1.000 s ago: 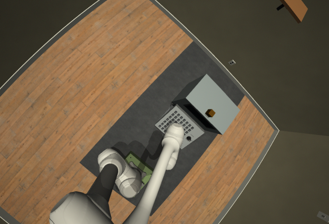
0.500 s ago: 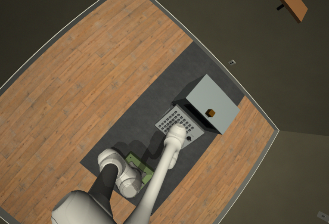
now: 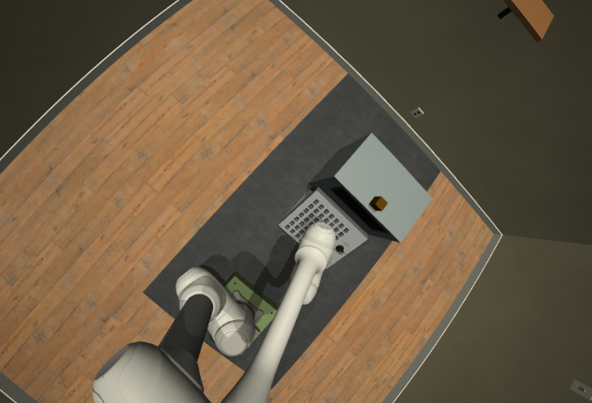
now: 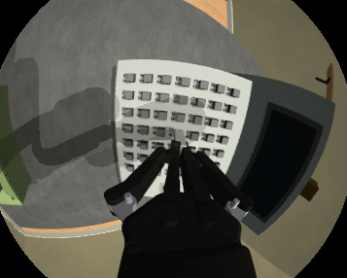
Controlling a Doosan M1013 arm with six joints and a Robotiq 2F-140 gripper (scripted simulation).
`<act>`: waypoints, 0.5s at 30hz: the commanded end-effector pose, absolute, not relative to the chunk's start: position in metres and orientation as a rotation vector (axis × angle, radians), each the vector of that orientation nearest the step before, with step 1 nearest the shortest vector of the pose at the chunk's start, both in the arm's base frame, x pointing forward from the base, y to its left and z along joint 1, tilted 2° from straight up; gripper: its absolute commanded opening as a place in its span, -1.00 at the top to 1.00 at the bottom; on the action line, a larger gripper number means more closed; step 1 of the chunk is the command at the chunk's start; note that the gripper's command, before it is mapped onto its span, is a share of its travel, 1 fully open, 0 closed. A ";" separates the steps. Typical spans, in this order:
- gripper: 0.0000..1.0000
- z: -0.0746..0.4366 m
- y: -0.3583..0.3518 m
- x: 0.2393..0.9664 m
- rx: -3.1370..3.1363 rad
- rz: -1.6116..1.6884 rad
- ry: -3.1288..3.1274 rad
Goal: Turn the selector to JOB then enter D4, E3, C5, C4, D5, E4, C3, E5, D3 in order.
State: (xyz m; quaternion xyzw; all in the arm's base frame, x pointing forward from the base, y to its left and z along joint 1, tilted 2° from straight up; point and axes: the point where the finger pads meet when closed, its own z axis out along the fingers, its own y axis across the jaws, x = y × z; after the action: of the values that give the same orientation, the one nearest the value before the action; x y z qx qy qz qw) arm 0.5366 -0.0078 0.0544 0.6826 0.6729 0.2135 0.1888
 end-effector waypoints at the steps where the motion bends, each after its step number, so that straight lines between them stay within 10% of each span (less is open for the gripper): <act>1: 1.00 0.054 -0.008 0.537 1.920 0.601 1.892; 15: 1.00 0.049 -0.008 0.540 1.920 0.601 1.892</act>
State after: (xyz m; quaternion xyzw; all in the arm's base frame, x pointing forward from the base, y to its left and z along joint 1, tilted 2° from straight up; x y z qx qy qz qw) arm 0.5394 -0.0076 0.0502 0.6826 0.6729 0.2135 0.1887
